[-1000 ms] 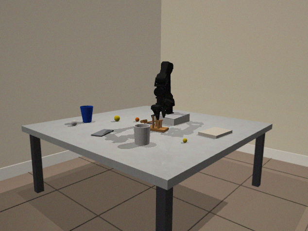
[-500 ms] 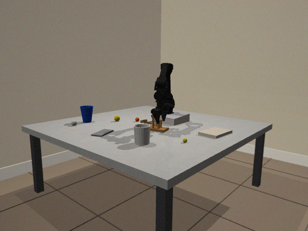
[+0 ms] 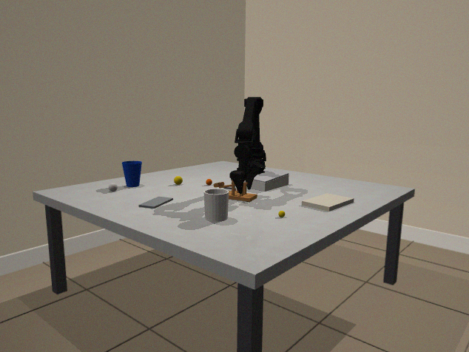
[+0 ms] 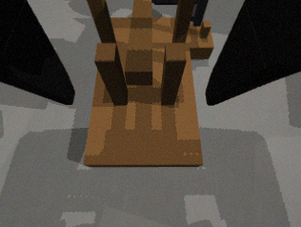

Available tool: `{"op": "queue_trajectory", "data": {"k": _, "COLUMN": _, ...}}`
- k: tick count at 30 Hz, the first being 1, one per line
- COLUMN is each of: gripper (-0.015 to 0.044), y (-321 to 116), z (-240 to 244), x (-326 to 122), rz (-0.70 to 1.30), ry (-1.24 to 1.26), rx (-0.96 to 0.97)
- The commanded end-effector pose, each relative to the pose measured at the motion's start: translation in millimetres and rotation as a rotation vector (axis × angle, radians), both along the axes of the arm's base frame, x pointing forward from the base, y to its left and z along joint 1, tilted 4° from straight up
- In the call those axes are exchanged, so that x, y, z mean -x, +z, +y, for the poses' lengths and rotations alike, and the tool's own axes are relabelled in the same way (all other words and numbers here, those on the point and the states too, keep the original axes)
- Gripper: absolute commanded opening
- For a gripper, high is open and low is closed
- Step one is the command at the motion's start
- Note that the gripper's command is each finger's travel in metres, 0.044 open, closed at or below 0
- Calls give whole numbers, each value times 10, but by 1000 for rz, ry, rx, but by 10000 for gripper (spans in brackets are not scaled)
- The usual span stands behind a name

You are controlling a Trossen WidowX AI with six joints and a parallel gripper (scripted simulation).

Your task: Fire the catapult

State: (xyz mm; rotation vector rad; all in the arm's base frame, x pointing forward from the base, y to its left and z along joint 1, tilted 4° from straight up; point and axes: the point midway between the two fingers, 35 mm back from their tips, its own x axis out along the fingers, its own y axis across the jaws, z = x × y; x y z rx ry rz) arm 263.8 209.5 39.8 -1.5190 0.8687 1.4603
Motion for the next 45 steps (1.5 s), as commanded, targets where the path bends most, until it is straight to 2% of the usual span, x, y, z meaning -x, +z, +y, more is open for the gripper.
{"op": "queue_trajectory", "data": {"k": 1, "gripper": 440, "y": -45, "z": -16, "x": 8, "rz": 5, "ry": 3, "rx": 10}}
{"op": "queue_trajectory", "data": {"k": 2, "gripper": 440, "y": -45, "z": -16, "x": 8, "rz": 5, "ry": 3, "rx": 10}}
{"op": "queue_trajectory", "data": {"k": 12, "gripper": 177, "y": -11, "z": -2, "x": 2, "rz": 1, "ry": 0, "rx": 1}}
{"op": "queue_trajectory", "data": {"k": 19, "gripper": 131, "y": -11, "z": -2, "x": 2, "rz": 1, "ry": 0, "rx": 1}}
{"op": "queue_trajectory", "data": {"k": 24, "gripper": 0, "y": 456, "z": -29, "x": 41, "rz": 4, "ry": 0, "rx": 2}}
{"op": "queue_trajectory", "data": {"k": 29, "gripper": 0, "y": 483, "z": -32, "x": 44, "rz": 5, "ry": -22, "rx": 1}}
{"op": "queue_trajectory", "data": {"k": 45, "gripper": 0, "y": 469, "z": -19, "x": -23, "rz": 40, "ry": -551, "rx": -37}}
